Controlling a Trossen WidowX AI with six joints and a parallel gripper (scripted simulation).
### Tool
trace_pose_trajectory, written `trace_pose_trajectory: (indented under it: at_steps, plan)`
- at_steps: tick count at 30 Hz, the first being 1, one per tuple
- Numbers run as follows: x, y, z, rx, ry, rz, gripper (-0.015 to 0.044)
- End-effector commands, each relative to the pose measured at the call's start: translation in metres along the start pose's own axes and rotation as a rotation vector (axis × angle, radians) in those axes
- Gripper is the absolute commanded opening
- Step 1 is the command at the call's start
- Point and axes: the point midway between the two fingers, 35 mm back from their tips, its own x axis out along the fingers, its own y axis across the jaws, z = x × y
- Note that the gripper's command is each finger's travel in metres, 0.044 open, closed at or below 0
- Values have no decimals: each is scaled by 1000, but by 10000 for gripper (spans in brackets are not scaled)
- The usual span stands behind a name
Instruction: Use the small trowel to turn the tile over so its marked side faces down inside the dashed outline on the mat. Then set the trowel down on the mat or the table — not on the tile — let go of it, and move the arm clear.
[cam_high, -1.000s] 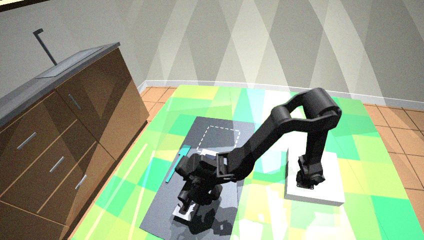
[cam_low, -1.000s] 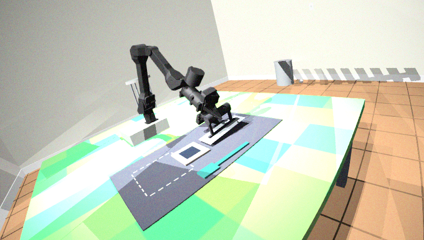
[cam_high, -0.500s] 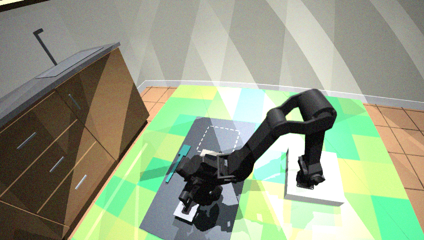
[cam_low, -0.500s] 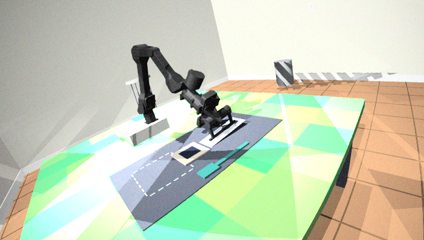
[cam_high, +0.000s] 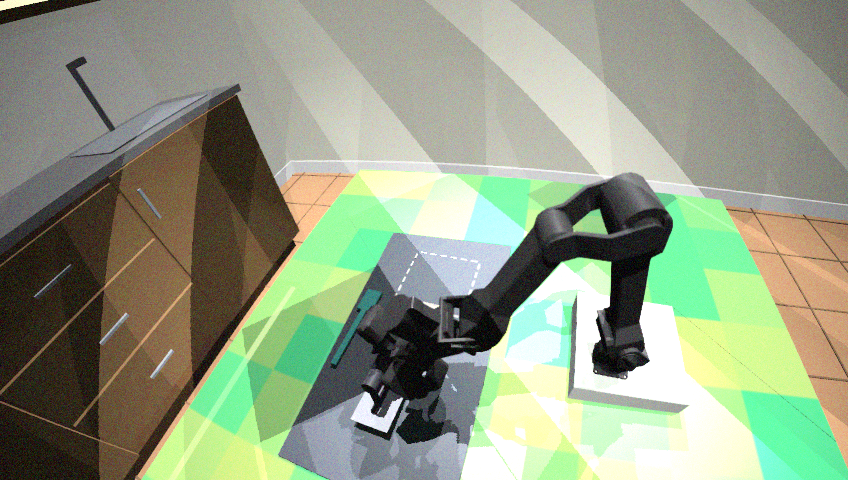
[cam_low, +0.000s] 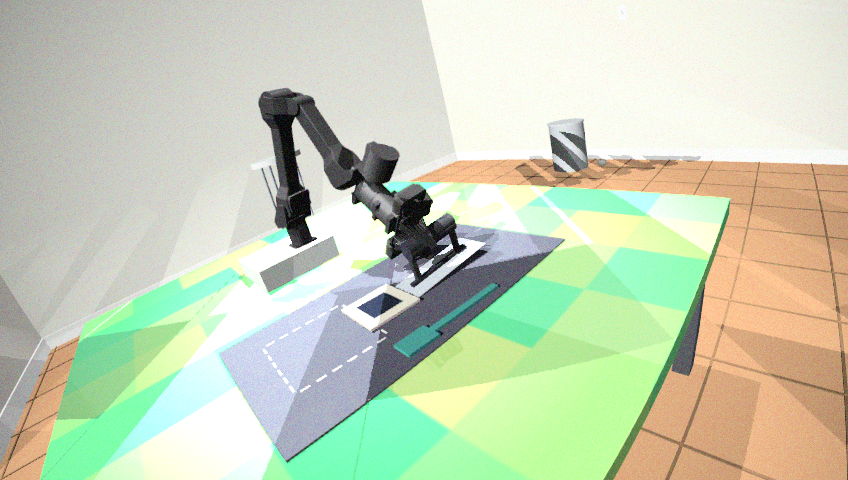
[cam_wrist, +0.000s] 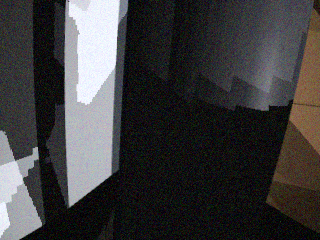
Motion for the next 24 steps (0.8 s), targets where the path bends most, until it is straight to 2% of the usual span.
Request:
trace_pose_trajectory:
  at_steps: [1, 12, 24]
  plan:
    - [-1, -1, -12, 3, 18, -3, 0]
    - [-3, -2, -28, 1, 18, -4, 0]
    - [-10, -10, -22, -75, 83, -4, 0]
